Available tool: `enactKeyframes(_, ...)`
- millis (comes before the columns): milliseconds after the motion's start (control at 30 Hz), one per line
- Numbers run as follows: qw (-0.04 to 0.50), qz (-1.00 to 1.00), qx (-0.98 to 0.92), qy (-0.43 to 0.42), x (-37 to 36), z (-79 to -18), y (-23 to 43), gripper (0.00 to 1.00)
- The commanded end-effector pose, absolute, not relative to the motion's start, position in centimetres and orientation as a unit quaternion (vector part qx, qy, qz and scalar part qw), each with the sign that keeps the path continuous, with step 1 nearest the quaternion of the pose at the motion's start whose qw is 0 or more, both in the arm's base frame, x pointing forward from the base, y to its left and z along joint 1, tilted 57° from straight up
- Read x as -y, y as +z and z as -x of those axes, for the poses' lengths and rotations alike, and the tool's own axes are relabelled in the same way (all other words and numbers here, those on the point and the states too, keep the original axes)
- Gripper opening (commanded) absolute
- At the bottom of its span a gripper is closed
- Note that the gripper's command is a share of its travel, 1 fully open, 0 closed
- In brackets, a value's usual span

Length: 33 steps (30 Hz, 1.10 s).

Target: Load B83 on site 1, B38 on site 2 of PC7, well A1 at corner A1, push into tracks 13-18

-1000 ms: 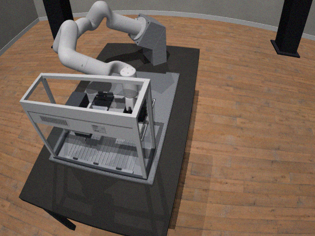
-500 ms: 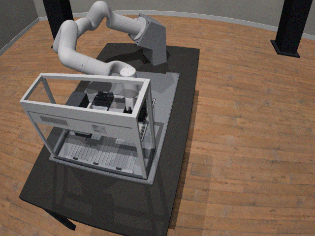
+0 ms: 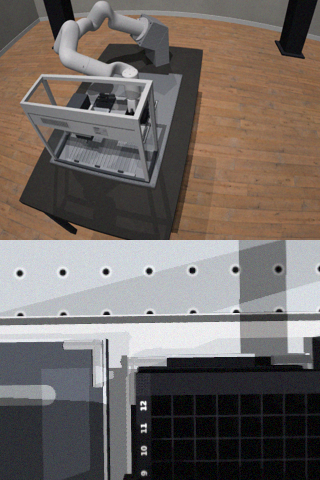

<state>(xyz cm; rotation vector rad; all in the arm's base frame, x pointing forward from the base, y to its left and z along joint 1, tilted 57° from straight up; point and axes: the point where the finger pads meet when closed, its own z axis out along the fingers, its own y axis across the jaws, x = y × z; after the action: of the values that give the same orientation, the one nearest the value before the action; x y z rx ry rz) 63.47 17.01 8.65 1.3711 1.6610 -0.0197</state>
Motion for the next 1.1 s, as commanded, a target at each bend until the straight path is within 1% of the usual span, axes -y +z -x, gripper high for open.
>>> enactKeyframes(0,0.474,-0.56,-0.679,-0.007,-17.08,-63.48,8.69,0.0)
enactKeyframes(1067,0.474,-0.56,-0.679,-0.007,-17.49,-63.02,9.1,0.0)
